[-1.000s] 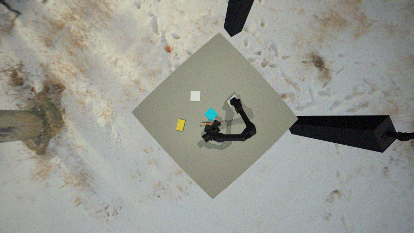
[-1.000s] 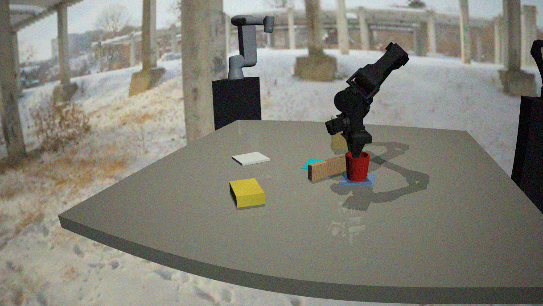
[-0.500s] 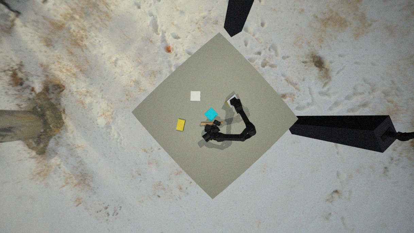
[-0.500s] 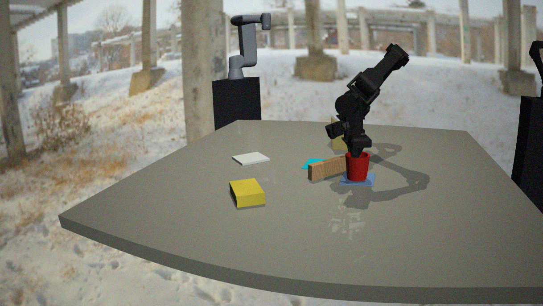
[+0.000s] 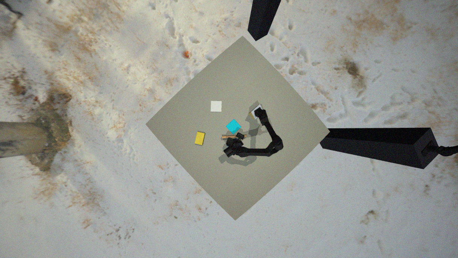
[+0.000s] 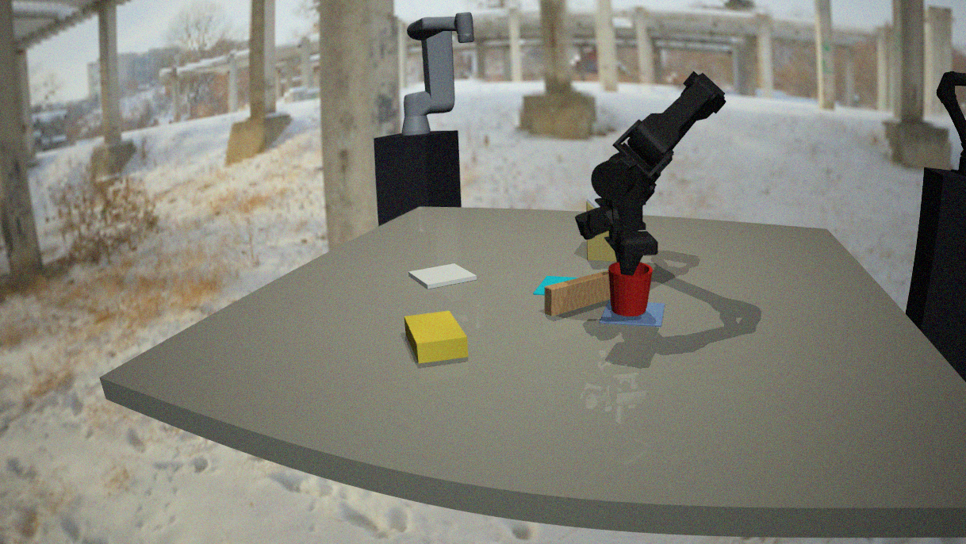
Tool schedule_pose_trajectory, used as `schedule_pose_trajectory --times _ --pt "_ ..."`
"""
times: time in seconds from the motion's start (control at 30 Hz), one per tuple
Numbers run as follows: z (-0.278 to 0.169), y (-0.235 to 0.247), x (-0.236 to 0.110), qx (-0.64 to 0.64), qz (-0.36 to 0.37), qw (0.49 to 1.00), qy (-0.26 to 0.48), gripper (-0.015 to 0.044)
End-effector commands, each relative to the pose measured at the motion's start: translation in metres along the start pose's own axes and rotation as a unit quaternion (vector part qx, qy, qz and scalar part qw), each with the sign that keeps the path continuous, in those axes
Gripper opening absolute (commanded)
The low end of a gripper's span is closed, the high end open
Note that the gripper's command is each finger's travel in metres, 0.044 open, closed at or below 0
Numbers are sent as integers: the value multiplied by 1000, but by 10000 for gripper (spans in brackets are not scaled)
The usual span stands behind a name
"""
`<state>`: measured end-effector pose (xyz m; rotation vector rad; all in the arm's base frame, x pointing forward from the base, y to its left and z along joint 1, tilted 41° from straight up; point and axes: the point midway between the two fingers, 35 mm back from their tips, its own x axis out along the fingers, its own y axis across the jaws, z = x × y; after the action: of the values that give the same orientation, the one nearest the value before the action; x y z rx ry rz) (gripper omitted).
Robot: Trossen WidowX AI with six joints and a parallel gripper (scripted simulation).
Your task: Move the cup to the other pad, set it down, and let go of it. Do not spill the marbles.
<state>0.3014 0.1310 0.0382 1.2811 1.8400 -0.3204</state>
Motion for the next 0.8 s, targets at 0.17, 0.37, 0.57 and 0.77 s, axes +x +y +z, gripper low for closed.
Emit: schedule_pose_trajectory --times 0.17,0.37,0.57,0.77 --pt "2 2 -32 -2 2 1000 -3 0" --pt "3 1 -54 -1 2 1000 -2 0" --pt "4 -2 -67 0 2 1000 -1 0" --pt "4 -3 -65 3 1 1000 1 0"
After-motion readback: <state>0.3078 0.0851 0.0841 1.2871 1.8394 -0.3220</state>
